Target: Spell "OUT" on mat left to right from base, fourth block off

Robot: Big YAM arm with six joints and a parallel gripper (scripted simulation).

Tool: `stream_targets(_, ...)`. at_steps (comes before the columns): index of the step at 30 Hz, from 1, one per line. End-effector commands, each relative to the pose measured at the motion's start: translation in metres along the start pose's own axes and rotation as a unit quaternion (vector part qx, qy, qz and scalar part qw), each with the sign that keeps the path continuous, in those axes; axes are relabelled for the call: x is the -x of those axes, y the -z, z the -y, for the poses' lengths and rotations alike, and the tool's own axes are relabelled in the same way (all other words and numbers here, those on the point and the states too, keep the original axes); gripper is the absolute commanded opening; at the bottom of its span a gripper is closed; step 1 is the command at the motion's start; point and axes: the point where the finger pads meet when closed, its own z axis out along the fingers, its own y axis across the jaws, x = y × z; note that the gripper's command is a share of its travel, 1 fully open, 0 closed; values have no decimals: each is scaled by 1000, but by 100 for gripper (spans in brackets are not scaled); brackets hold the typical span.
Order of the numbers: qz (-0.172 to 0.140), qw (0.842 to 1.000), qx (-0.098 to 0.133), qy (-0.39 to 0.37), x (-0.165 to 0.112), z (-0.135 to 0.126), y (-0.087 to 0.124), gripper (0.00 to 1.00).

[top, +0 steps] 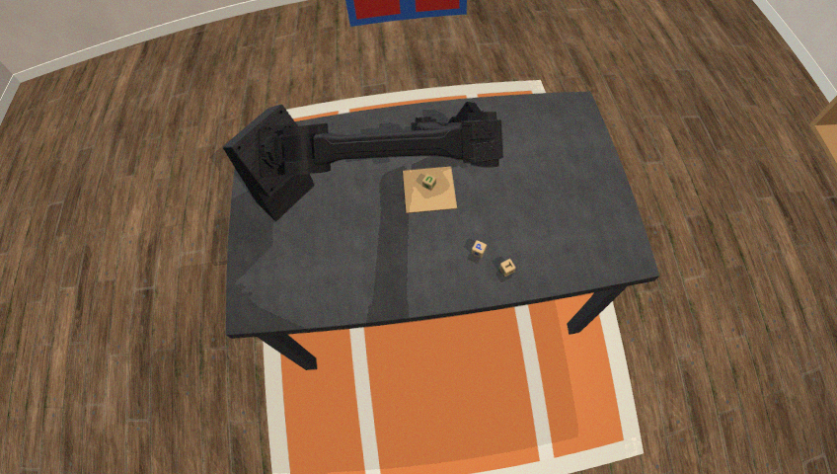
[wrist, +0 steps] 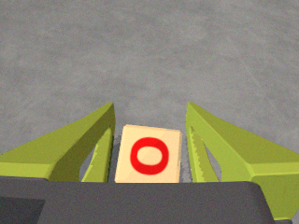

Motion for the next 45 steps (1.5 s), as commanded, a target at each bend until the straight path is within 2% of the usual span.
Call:
stream_targets(1,6,1000,-4,6,-1,-1,1,44)
stream_targets(12,6,1000,-3,6,0,-2,2,44)
stream_targets(16,23,1000,-3,5,29,-1,7,44)
stream_targets(20,15,1000,5,4,35,-5,13,44)
stream_targets(31,14,1000,6,-2,59,-6,29,44)
stream_targets(34,0,1000,-3,-4,44,6,28,44)
stream_targets(36,-8,1000,5,-2,33,-4,28,44)
stream_targets(39,-6,1000,7,-2,36,-6,29,44)
stream_targets(42,9,1000,2,-5,64,-3,27,44)
stream_targets(45,-17,1000,3,-6,66,-4,28,44)
